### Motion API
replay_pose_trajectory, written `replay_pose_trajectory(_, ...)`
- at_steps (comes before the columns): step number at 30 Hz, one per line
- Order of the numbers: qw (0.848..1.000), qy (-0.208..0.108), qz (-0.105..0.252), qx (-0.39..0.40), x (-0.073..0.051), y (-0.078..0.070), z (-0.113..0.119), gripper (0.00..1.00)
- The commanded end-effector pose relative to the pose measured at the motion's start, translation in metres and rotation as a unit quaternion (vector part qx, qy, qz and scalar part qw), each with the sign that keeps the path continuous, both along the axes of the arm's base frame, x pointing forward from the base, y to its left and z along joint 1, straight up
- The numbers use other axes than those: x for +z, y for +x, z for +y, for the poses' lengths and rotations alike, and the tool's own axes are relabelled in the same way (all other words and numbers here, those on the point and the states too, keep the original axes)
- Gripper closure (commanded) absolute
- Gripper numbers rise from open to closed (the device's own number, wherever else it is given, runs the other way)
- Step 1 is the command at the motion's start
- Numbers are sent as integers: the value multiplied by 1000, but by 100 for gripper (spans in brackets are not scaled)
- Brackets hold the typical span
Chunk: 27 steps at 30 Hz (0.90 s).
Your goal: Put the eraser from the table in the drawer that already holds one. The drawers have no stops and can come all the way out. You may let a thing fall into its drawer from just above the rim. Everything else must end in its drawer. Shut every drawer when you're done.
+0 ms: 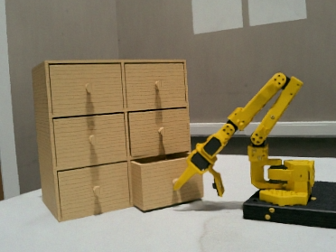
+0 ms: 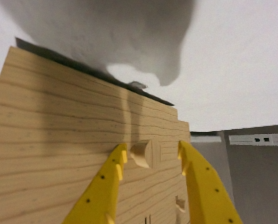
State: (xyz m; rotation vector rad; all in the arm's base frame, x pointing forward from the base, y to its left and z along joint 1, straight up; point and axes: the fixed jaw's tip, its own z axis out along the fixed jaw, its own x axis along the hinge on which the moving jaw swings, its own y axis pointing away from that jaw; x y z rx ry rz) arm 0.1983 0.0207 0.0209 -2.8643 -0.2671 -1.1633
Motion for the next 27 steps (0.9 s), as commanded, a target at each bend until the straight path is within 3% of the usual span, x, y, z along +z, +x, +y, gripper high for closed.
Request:
replay_pose_trajectory(1,1000,4,-14,-1,6,7,1,79)
replay_pose_trajectory(27,1000,4,-14,-14,8,14,-3,79)
